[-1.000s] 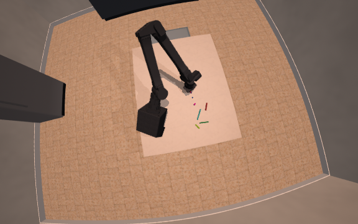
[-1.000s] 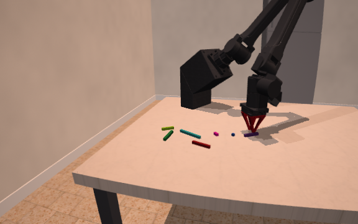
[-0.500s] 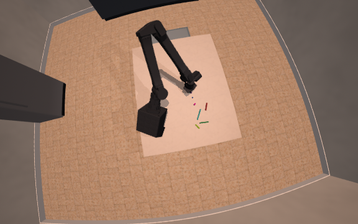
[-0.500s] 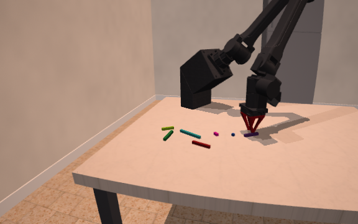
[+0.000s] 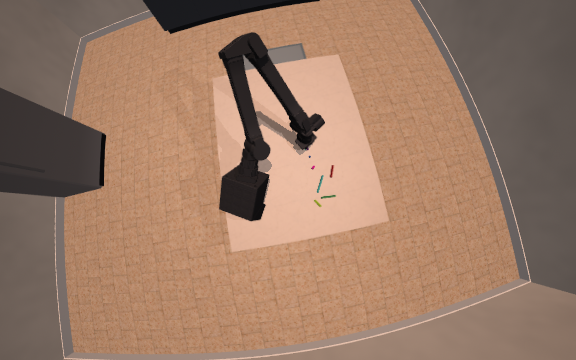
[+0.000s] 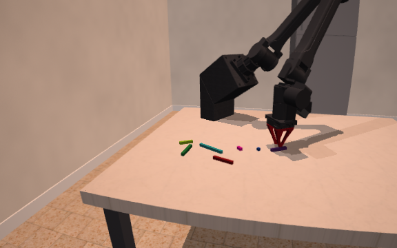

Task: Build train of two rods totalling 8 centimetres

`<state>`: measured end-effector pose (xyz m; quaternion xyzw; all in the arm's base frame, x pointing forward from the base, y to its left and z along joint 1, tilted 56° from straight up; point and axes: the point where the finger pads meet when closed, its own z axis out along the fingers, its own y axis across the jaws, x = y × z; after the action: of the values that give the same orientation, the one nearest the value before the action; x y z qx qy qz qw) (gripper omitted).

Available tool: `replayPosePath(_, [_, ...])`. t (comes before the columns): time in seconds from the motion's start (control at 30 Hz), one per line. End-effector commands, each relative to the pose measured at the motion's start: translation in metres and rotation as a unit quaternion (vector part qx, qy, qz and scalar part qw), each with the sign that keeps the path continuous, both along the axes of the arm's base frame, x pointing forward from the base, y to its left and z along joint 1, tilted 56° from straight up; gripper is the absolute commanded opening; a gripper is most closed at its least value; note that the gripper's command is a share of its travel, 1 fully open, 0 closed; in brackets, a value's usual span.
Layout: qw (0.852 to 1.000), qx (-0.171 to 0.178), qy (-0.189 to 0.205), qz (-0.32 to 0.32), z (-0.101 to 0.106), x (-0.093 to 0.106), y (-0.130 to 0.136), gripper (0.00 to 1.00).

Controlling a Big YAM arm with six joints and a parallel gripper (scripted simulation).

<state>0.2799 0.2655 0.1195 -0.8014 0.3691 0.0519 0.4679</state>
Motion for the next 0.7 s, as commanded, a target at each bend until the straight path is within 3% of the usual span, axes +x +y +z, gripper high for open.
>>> replayPosePath(0.0, [1.0, 0.001, -0.002, 0.0, -0.0005, 0.0048, 0.0, 0.23])
replayPosePath(0.67, [1.0, 0.001, -0.003, -0.001, -0.0002, 0.0062, -0.001, 0.23])
